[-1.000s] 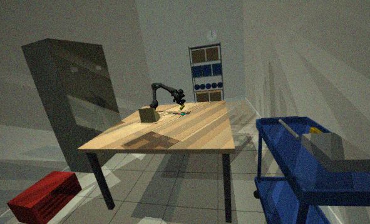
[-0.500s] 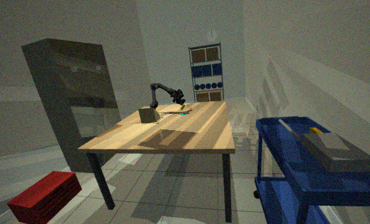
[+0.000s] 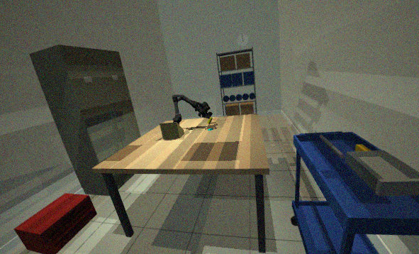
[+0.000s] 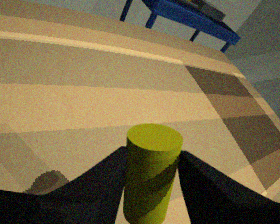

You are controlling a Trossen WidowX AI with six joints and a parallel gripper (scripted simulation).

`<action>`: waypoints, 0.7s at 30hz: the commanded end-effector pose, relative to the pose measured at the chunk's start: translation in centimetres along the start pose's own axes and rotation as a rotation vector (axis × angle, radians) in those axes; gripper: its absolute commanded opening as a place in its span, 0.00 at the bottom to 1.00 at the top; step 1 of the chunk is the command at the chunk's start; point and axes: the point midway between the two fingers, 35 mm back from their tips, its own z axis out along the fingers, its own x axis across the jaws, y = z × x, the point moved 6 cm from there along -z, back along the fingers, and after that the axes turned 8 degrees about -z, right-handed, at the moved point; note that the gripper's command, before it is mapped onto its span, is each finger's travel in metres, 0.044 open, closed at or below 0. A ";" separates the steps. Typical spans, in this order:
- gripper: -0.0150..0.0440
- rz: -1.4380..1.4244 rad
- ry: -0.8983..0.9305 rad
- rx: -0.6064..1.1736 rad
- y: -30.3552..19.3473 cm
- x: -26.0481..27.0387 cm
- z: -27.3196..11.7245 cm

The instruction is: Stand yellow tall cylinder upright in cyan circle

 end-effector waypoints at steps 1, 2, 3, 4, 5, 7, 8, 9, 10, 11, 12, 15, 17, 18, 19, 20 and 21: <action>0.43 0.019 -0.002 -0.037 -0.2 0.0 -0.2; 0.43 0.023 -0.002 -0.044 -0.2 0.0 -0.3; 0.43 0.026 -0.001 -0.050 -0.2 0.0 -0.3; 0.43 0.029 -0.001 -0.057 -0.2 0.0 -0.4; 0.43 0.032 -0.001 -0.064 -0.3 0.0 -0.4; 0.43 0.039 0.000 -0.077 -0.3 0.0 -0.5; 0.43 0.043 0.001 -0.084 -0.4 0.0 -0.6; 0.43 0.046 0.001 -0.091 -0.4 0.0 -0.6; 0.43 0.049 0.002 -0.097 -0.4 0.0 -0.6; 0.43 0.053 0.002 -0.104 -0.5 0.0 -0.7; 0.43 0.057 0.003 -0.111 -0.5 0.0 -0.7; 0.43 0.068 0.005 -0.131 -0.6 0.0 -0.9; 0.43 0.075 0.007 -0.144 -0.6 0.0 -1.0; 0.43 0.079 0.007 -0.150 -0.7 0.0 -1.0; 0.43 0.083 0.008 -0.157 -0.7 0.0 -1.1; 0.43 0.087 0.009 -0.164 -0.7 0.0 -1.1; 0.43 0.091 0.010 -0.170 -0.8 0.0 -1.2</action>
